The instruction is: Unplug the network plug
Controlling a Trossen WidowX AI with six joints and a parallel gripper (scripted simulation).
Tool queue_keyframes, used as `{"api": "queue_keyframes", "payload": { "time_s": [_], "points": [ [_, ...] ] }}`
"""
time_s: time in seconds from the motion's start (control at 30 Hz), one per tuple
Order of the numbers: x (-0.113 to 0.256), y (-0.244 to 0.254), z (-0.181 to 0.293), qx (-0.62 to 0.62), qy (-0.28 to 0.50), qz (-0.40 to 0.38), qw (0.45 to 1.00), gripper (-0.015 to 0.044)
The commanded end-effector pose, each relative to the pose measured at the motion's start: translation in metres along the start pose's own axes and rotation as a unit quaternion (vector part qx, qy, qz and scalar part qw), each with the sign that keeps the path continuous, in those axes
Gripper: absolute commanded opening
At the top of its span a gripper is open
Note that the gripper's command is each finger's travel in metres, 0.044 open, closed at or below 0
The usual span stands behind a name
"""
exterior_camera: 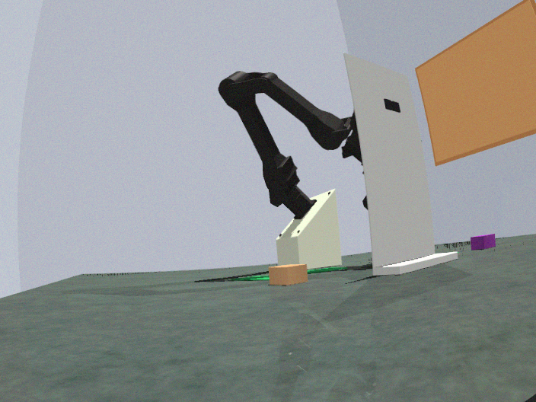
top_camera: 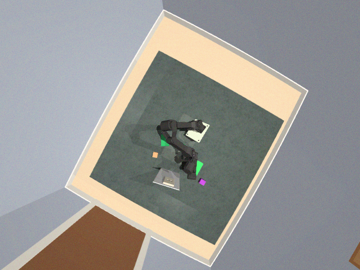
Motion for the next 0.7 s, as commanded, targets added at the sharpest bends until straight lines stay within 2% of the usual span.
{"api": "queue_keyframes", "payload": {
  "time_s": [0.0, 0.67],
  "points": [
    [-0.007, -0.009, 0.007, 0.002, -0.014, 0.017, 1.000, 0.0000],
    [-0.028, -0.041, 0.026, 0.018, -0.057, 0.064, 0.996, 0.0000]
  ]
}}
Point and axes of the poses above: the point midway between the two fingers, 35 mm back from their tips, its own x axis back along the fingers, its own y axis across the jaws, z = x × y, the point moved 1 cm from there along x, back along the fingers, and after that the axes turned 3 degrees about -x, right-handed, at the moved point
